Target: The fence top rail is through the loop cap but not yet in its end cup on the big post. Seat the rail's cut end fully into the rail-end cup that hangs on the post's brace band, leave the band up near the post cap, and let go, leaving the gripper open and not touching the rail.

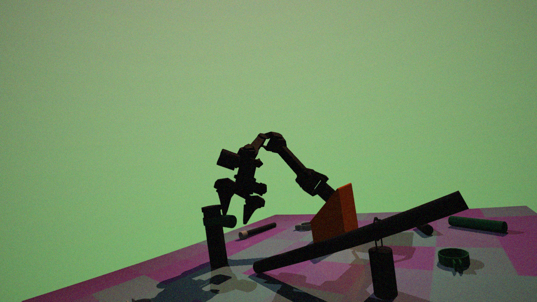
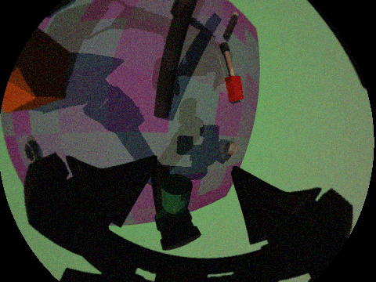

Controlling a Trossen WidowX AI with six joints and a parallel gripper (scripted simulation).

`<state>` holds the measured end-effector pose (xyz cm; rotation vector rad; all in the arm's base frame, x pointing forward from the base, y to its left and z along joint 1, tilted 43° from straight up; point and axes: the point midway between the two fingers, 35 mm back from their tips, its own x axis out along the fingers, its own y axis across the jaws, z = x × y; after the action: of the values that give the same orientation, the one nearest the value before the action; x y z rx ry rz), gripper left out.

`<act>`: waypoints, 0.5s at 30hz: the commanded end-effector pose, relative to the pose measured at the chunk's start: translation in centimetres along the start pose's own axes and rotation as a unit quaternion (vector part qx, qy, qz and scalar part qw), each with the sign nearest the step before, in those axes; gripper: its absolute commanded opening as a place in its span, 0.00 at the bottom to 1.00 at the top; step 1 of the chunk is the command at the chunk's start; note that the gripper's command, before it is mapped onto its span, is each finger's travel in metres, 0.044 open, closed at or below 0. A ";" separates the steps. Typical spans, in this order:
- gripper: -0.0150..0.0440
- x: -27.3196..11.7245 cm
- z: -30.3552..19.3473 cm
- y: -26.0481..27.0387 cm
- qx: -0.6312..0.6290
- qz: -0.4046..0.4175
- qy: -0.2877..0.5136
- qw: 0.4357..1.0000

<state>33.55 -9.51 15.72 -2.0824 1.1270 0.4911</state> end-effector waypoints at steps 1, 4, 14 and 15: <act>1.00 0.0 0.3 -0.1 0.024 0.003 -0.002 1.000; 1.00 -0.7 2.0 -0.6 0.125 0.013 -0.006 0.992; 1.00 -4.0 7.4 -2.1 0.454 0.028 0.012 0.891; 1.00 -4.3 7.9 -2.2 0.484 0.027 0.015 0.875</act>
<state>33.45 -5.05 14.35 -1.5988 1.1593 0.2006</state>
